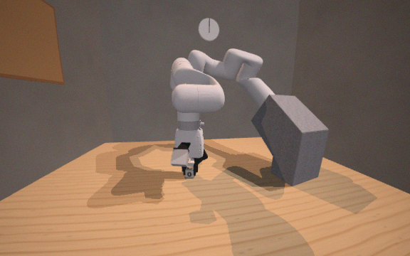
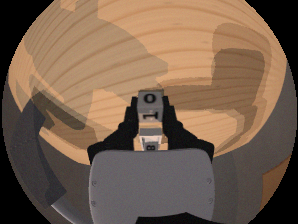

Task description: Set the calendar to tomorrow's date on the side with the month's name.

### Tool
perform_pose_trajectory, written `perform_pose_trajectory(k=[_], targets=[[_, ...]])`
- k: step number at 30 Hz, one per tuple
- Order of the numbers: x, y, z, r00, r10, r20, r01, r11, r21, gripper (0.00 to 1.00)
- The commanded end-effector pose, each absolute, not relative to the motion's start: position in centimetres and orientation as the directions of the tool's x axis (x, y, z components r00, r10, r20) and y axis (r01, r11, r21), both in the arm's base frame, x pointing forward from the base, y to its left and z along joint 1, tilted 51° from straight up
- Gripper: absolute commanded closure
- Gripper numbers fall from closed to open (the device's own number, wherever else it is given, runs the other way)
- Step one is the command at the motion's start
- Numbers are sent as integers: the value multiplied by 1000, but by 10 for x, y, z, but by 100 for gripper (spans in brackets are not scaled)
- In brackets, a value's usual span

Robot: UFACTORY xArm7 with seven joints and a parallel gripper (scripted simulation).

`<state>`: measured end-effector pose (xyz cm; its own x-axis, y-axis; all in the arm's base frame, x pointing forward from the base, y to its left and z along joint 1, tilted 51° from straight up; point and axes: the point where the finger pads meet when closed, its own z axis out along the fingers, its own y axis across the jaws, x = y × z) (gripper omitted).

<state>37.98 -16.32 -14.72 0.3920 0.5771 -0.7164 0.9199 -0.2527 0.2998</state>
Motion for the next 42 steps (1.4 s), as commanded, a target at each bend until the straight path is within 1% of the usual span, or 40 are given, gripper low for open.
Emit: perform_pose_trajectory(k=[1,27,28,30,31,33,34,38,39,41,42], targets=[[381,-161,-147,392,579,-715,920,-251,301,73],[381,-161,-147,392,579,-715,920,-251,301,73],[381,-161,-147,392,579,-715,920,-251,301,69],[381,-161,-147,392,579,-715,920,-251,301,69],[381,-161,-147,392,579,-715,920,-251,301,65],[381,-161,-147,392,579,-715,920,-251,301,65],[381,-161,-147,392,579,-715,920,-251,301,61],[381,-161,-147,392,579,-715,920,-251,301,61],[381,-161,-147,392,579,-715,920,-251,301,57],[381,-161,-147,392,579,-715,920,-251,301,57],[381,-161,-147,392,579,-715,920,-251,301,53]])
